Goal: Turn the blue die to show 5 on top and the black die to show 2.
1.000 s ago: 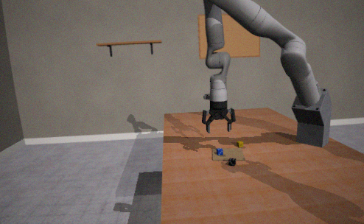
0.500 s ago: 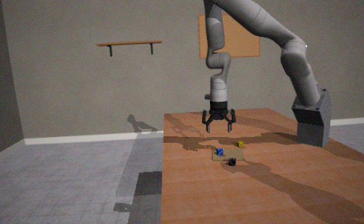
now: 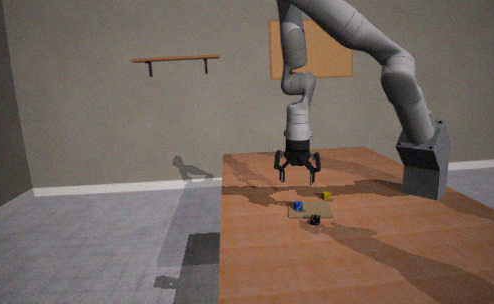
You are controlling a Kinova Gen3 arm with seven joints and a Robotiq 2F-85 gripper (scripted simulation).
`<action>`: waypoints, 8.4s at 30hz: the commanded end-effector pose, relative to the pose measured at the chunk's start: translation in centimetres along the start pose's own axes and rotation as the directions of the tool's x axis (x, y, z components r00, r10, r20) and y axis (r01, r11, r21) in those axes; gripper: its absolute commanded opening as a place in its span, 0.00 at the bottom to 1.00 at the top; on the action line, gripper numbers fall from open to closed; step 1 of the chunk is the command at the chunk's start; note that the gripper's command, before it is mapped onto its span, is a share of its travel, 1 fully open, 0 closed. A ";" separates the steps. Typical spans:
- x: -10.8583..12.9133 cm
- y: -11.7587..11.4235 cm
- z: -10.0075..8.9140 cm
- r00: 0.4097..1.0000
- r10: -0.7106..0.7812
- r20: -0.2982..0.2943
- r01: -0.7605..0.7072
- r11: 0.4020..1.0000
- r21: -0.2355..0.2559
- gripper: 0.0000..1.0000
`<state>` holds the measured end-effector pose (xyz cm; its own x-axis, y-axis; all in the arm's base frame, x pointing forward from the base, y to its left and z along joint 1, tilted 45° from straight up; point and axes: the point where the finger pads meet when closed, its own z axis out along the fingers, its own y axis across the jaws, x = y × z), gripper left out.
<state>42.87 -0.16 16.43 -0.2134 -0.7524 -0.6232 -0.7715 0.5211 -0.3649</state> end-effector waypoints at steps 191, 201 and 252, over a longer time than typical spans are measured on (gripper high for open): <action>-6.8 6.9 5.9 -0.138 0.990 -0.020 -0.990 -0.137 0.023 0.41; -6.8 6.9 5.9 -0.138 0.990 -0.020 -0.990 -0.137 0.023 0.41; -6.9 6.5 5.9 -0.138 0.990 -0.020 -0.990 -0.137 0.023 0.41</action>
<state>42.90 10.77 14.32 -0.7441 0.6135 -0.2644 0.3298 0.6816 0.6532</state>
